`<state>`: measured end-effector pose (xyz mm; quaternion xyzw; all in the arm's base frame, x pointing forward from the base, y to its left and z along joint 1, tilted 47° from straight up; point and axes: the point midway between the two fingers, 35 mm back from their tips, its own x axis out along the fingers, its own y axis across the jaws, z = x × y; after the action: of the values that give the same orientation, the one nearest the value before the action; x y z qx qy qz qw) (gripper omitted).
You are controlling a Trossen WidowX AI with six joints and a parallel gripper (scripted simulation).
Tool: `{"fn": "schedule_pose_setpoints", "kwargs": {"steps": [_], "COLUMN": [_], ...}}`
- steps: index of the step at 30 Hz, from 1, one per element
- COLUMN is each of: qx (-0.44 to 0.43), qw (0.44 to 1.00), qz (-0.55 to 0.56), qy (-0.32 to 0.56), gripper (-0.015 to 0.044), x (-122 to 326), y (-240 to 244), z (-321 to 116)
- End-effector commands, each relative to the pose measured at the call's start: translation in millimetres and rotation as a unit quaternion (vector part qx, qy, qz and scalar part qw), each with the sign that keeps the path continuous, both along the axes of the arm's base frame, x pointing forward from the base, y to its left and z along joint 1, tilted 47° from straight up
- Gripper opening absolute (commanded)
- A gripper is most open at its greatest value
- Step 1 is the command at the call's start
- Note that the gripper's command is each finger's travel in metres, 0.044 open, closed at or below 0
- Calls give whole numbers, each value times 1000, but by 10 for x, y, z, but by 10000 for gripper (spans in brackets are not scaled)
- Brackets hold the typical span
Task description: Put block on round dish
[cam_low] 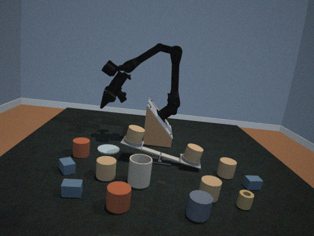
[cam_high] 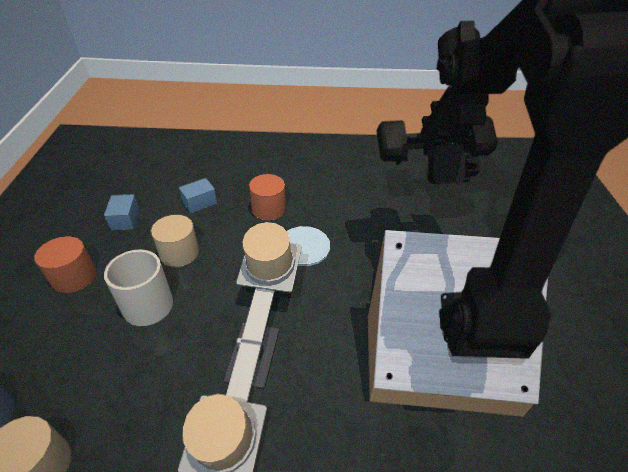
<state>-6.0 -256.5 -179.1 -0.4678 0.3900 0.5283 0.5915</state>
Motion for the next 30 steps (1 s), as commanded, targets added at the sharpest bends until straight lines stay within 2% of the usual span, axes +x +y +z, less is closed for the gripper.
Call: {"fn": "schedule_pose_setpoints", "kwargs": {"steps": [1, 2, 15, 30], "qx": [0, -2, -41, -102], "qw": [1000, 1000, 973, 880], "qz": [3, 10, 206, 419], "qy": [-1, -5, -99, -198], "gripper": [426, 440, 440, 440], "x": [3, 12, 239, 501], "y": [0, -1, 6, 67], "z": [4, 17, 348, 735]}}
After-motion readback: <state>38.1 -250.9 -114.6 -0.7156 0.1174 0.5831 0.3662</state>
